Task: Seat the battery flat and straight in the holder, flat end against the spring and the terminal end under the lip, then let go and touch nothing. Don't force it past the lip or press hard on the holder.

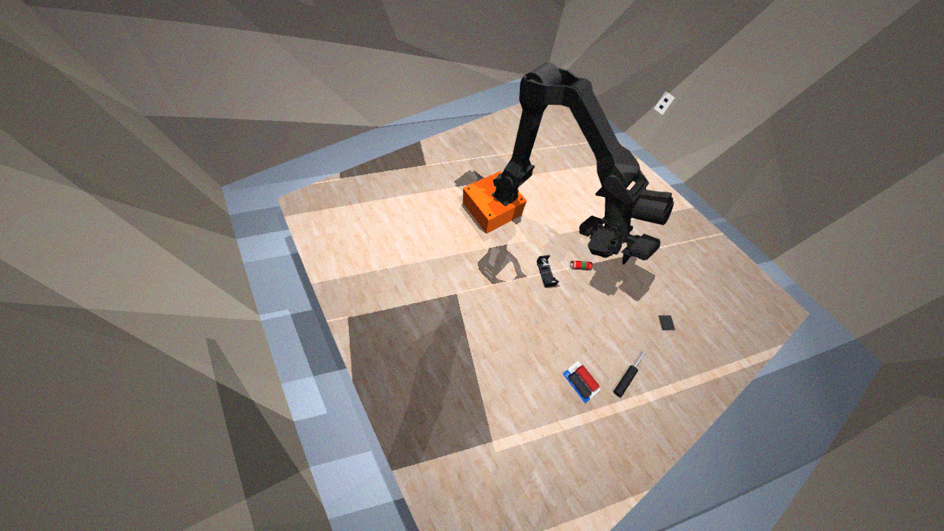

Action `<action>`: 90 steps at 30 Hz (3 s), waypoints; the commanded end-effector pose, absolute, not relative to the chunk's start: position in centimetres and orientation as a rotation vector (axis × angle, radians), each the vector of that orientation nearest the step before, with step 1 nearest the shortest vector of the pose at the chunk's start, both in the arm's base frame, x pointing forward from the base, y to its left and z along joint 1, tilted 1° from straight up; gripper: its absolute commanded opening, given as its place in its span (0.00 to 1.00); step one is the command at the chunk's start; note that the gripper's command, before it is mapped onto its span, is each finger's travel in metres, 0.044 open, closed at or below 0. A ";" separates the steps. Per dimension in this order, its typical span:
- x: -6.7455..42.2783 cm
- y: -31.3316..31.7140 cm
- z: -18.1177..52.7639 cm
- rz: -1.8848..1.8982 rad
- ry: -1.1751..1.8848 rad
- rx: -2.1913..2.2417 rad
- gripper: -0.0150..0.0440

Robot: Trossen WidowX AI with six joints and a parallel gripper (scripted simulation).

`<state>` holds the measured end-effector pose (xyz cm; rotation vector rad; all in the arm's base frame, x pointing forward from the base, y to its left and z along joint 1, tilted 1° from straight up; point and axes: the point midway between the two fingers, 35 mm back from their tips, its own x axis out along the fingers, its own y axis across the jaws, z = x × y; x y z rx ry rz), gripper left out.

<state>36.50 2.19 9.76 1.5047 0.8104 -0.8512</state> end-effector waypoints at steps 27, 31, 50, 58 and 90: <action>32.7 2.9 0.9 -1.762 0.708 1.807 0.67; 32.8 2.9 0.3 -1.761 0.708 1.807 0.67; 32.8 2.9 -2.8 -1.762 0.708 1.806 0.67; 32.7 2.9 -3.6 -1.763 0.708 1.806 0.63; 32.2 1.6 1.7 -1.642 0.837 1.683 0.40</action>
